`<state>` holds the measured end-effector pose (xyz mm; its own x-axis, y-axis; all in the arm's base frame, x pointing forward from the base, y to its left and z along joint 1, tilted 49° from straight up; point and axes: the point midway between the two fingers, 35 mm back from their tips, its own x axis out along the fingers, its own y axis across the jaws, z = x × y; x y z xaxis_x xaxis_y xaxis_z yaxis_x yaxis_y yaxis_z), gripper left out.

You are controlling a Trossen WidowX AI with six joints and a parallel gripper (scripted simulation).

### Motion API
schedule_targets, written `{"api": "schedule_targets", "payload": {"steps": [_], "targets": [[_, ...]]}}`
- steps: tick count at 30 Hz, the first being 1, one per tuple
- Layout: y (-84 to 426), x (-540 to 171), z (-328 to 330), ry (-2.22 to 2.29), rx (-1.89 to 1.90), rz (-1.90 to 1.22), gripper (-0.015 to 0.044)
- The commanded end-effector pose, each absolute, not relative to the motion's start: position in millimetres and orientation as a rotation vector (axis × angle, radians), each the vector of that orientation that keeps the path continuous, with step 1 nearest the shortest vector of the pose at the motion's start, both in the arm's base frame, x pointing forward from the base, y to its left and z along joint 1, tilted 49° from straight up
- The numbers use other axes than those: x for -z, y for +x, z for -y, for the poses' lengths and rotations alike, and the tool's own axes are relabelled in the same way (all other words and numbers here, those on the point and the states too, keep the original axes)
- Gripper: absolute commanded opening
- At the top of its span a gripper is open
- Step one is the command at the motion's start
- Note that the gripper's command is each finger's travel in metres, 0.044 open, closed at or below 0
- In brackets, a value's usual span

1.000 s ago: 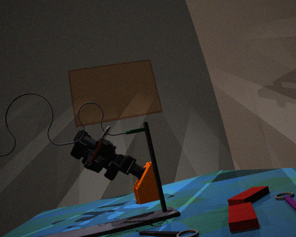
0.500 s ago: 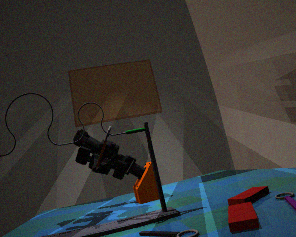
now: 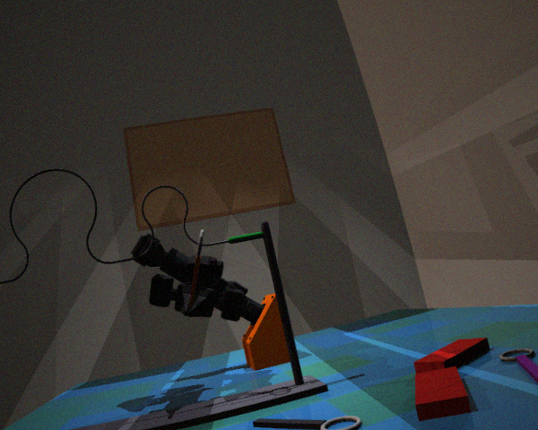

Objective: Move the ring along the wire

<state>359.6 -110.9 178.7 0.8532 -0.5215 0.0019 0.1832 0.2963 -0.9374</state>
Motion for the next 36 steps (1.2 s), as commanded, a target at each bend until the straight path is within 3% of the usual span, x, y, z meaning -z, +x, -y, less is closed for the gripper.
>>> {"api": "schedule_targets", "payload": {"steps": [1, 36], "targets": [[360, -168, 107, -1.142, 0.464, -0.345, -0.015], [365, -115, 71, -0.853, 0.409, -0.367, -0.015]]}}
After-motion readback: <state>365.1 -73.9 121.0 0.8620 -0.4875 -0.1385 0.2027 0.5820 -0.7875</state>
